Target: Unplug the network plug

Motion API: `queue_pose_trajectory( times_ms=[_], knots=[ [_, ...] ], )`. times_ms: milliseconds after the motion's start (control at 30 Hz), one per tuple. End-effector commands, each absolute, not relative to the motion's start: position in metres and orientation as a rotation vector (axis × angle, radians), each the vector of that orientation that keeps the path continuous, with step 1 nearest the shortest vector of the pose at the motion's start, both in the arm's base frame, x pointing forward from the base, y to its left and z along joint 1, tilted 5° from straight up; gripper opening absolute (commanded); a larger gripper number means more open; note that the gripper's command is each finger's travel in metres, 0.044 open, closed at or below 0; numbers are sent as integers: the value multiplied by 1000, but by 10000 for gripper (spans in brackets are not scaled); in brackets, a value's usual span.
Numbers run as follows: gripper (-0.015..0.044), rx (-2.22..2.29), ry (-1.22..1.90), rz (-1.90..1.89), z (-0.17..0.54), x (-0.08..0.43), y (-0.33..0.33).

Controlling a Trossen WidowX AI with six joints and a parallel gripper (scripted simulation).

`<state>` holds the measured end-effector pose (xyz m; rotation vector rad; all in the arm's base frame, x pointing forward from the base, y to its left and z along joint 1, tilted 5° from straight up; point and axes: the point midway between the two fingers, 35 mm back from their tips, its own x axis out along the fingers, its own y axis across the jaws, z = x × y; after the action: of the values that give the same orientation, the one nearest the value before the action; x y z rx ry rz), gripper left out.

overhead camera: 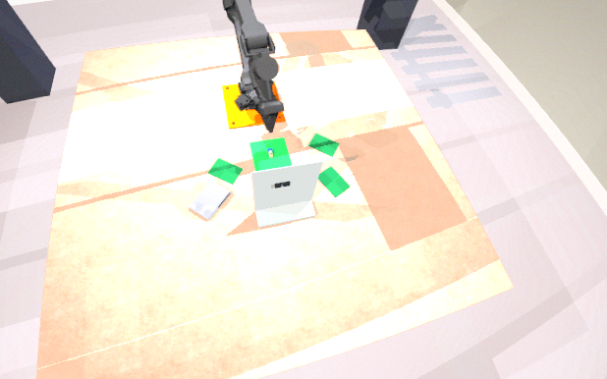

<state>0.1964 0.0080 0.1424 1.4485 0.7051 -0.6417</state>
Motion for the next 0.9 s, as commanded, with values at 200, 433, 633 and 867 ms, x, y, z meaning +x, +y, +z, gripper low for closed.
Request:
queue_pose_trajectory(
  times_ms=[200,433,633,867],
  knots=[
    [156,1448,709,-637,155,192,8],
    [156,1448,706,-642,160,192,8],
    [156,1448,706,-641,177,192,8],
    [156,1448,707,-640,197,191,8]
  ],
)
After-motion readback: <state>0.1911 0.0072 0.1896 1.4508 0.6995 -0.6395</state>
